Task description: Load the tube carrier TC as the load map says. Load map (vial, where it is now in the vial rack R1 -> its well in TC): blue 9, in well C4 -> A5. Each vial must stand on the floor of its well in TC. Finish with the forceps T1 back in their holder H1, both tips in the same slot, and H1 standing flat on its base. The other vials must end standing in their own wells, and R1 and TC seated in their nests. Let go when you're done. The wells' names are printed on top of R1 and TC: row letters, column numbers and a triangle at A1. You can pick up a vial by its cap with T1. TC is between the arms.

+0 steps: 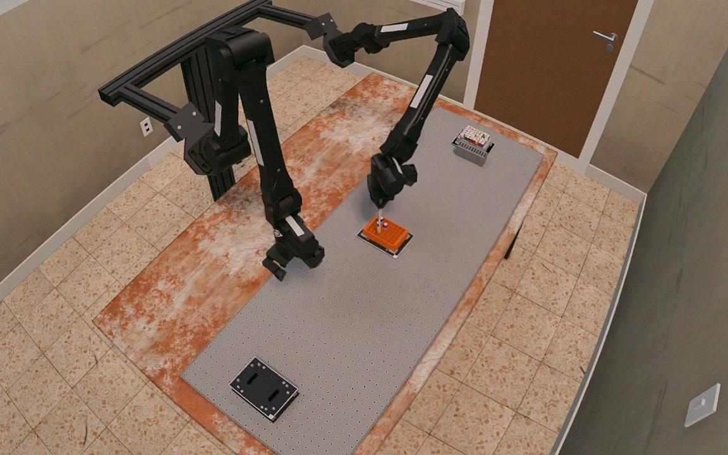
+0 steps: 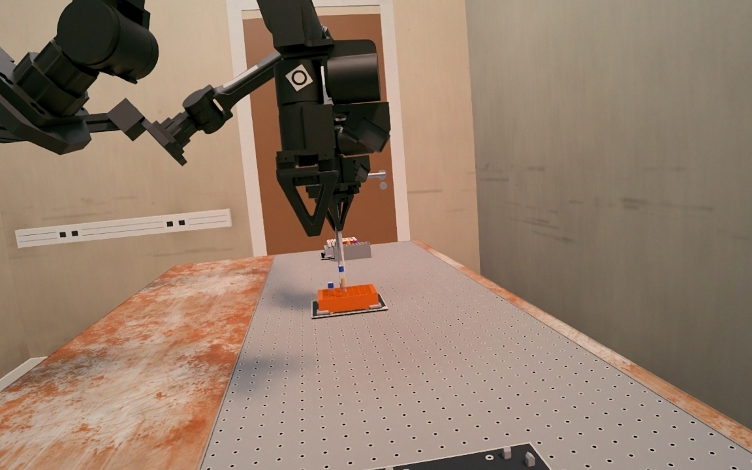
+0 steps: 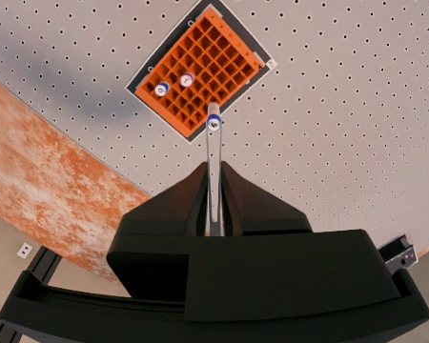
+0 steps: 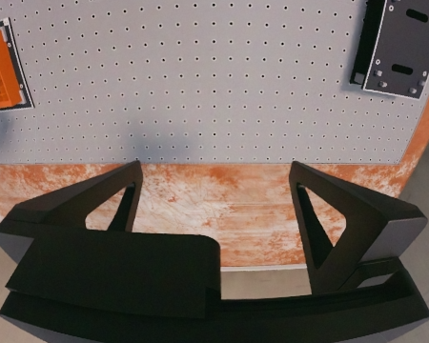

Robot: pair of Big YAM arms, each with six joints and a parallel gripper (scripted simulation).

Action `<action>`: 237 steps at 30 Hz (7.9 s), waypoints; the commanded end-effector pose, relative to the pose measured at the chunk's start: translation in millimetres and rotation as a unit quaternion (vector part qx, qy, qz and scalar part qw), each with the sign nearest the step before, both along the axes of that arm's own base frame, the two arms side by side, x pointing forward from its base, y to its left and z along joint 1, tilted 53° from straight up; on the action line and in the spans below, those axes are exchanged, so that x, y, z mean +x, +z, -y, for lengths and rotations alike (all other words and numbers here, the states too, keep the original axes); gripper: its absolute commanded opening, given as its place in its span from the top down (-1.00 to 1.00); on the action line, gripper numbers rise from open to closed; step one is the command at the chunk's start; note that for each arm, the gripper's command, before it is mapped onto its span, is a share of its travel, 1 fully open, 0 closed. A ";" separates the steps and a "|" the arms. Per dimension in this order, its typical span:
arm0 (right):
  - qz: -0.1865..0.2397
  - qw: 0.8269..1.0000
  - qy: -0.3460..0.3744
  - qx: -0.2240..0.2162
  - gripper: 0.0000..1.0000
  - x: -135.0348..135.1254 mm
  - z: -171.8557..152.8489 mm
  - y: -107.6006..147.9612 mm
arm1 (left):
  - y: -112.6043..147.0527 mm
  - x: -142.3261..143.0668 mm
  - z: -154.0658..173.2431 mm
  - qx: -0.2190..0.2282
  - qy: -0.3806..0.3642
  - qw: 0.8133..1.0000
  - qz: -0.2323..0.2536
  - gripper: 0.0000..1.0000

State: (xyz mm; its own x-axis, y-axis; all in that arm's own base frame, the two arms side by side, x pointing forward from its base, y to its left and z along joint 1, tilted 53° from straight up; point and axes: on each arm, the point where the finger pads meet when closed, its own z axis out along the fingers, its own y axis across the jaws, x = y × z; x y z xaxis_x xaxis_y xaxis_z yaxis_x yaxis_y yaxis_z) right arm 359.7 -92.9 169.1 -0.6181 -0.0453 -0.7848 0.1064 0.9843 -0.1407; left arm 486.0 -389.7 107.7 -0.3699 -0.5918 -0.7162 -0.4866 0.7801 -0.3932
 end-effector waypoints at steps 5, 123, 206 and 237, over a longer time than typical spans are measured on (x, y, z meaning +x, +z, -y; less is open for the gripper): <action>0.005 1.000 0.000 -0.006 -1.00 2.1 2.2 6.2 | -0.7 9.2 5.2 -0.002 -0.002 1.000 0.005 0.82; 0.005 1.000 0.000 -0.006 -1.00 2.1 2.2 6.2 | -15.1 27.4 4.0 -0.010 -0.006 1.000 0.014 0.82; 0.005 1.000 0.000 -0.006 -1.00 2.1 2.2 6.2 | -1.5 29.2 -7.7 -0.021 0.000 1.000 0.023 0.82; 0.005 1.000 0.000 -0.006 -1.00 2.1 2.2 6.2 | -2.9 27.8 -9.8 -0.021 0.000 1.000 0.023 0.82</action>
